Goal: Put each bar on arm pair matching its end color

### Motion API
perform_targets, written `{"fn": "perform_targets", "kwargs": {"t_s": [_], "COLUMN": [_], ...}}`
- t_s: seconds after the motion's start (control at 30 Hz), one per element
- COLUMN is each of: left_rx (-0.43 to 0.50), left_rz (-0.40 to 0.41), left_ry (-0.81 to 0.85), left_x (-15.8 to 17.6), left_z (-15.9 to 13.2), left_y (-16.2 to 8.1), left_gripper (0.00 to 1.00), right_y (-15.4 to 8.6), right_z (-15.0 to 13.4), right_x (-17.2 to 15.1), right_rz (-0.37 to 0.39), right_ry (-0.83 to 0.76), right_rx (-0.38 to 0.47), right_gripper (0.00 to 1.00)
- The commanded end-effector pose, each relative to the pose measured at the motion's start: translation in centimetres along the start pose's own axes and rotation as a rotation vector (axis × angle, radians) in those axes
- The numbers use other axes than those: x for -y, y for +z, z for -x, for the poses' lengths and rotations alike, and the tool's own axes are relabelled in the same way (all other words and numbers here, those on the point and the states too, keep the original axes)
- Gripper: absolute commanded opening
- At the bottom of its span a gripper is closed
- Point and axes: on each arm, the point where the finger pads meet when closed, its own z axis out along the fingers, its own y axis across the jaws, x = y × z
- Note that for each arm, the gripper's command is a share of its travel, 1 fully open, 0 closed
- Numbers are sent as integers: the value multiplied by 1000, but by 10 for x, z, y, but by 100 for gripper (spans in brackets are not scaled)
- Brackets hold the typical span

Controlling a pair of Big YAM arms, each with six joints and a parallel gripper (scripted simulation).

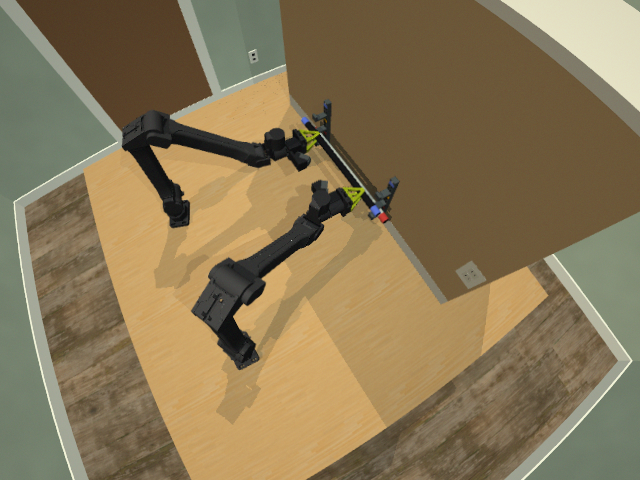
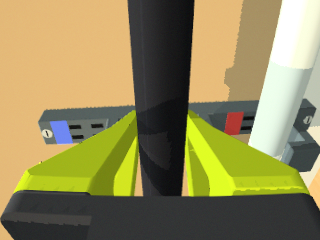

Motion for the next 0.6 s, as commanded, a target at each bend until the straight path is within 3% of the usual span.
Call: {"fn": "perform_targets", "kwargs": {"t_s": [0.0,0.57], "left_rx": [-11,-11], "left_rz": [96,96], "left_ry": [-16,-16], "left_x": [-47,-47], "left_z": [-3,-3], "left_y": [-7,-11], "left_gripper": [0,0], "right_y": [-6,-10], "right_z": [-5,-5], "right_x": [59,59], "right_rz": [-110,-110], "right_ry": [46,46], "right_rx": [-14,-13], "right_gripper": [0,0]}}
